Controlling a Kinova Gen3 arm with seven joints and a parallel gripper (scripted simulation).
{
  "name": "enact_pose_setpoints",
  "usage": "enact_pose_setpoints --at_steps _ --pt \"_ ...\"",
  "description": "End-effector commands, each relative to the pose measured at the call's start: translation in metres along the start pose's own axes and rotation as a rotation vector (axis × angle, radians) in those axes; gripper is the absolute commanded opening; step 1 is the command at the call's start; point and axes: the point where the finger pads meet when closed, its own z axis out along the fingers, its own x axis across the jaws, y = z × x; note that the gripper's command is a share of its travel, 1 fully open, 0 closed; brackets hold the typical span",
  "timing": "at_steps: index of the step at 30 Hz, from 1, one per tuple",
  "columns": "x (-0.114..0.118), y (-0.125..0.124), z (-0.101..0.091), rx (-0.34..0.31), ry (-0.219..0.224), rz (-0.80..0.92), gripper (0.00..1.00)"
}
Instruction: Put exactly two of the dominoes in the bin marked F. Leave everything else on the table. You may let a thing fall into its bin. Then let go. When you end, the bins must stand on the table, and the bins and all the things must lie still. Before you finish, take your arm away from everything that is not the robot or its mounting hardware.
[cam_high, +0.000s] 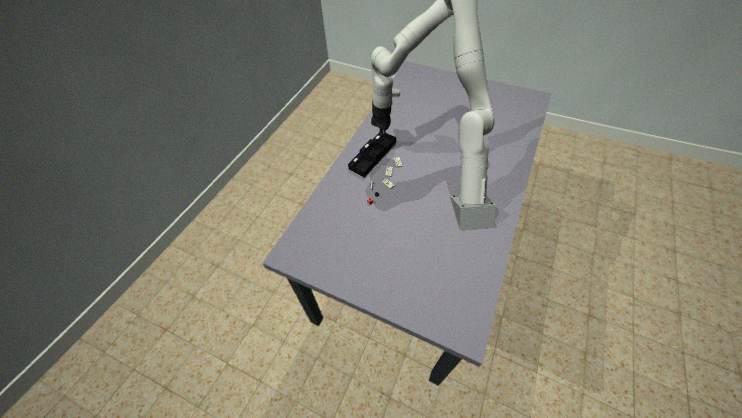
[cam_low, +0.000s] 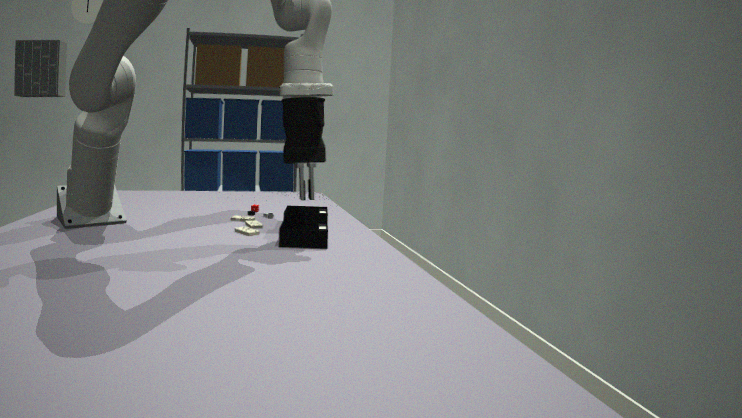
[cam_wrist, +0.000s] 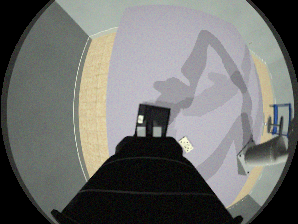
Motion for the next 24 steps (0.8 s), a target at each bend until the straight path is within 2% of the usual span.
enact_pose_setpoints --at_steps 1,13,15,16,24 --pt "-0.0001 -0.0032 0.0008 -0.013 0.013 -0.156 0.31" --pt "-0.0001 -0.0032 0.0008 -0.014 0.009 -0.664 0.31" --pt "-0.0001 -0.0032 0.0008 -0.014 0.009 -0.664 0.31" --pt "-0.0001 -0.0032 0.0008 -0.015 0.011 -0.785 0.31" --pt "-0.0001 -0.0032 0.0008 -0.021 0.013 -1.100 0.31"
